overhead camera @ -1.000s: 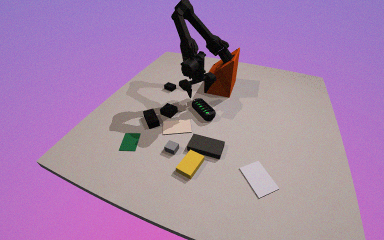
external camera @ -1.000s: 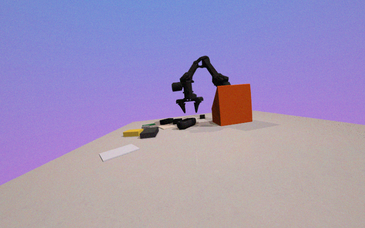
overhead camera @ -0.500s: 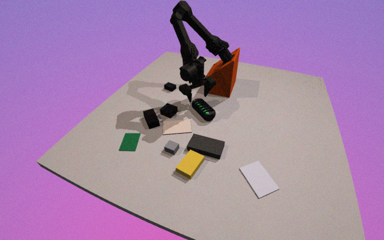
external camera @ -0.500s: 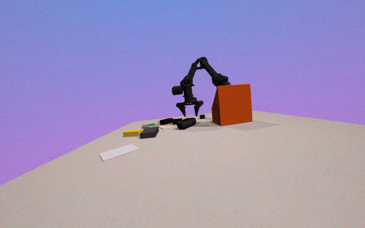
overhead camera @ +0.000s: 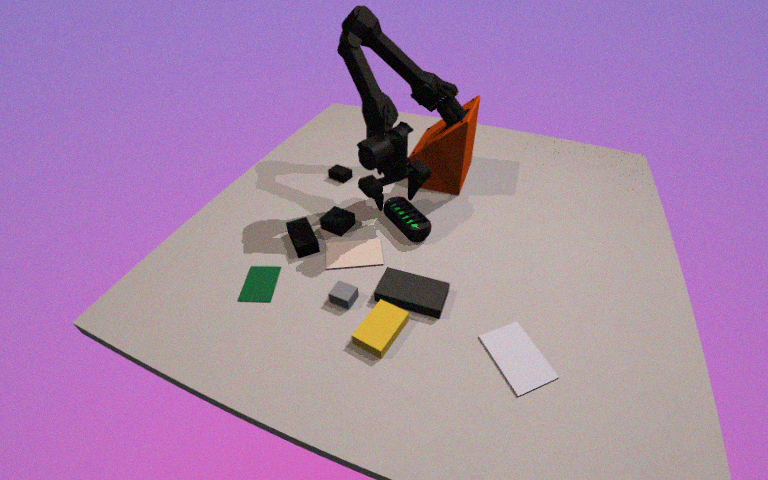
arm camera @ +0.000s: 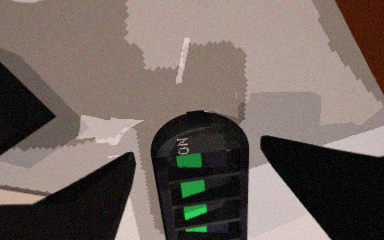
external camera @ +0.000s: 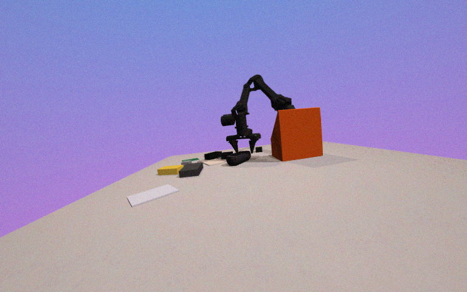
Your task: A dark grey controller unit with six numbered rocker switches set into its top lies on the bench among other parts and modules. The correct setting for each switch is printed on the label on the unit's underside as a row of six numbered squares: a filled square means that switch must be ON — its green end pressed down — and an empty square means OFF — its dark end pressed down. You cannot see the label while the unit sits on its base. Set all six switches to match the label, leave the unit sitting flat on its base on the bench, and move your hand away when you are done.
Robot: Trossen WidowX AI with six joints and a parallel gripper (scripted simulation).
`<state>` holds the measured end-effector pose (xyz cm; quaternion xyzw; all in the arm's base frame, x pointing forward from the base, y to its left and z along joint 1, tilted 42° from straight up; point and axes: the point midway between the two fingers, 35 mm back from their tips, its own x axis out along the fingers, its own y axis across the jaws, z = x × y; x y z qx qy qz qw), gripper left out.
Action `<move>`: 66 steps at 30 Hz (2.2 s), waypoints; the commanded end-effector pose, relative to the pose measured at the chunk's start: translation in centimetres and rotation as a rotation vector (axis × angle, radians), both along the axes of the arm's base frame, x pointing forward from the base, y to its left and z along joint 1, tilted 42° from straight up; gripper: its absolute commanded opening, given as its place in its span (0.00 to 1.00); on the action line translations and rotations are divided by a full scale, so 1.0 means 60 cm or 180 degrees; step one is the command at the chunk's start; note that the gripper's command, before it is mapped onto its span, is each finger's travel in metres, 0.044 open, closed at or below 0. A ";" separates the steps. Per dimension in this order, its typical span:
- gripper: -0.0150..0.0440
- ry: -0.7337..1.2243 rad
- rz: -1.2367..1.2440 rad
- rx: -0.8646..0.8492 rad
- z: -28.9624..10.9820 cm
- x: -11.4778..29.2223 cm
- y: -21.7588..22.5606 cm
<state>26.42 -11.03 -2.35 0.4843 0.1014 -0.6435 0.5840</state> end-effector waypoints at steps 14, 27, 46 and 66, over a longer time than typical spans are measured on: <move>0.78 0.0003 0.0013 0.0007 -0.007 0.000 -0.005; 0.43 0.0003 0.0013 0.0007 -0.009 0.003 -0.003; 0.25 0.0001 0.0013 0.0008 -0.015 0.014 0.010; 0.25 0.0001 0.0013 0.0008 -0.015 0.015 0.011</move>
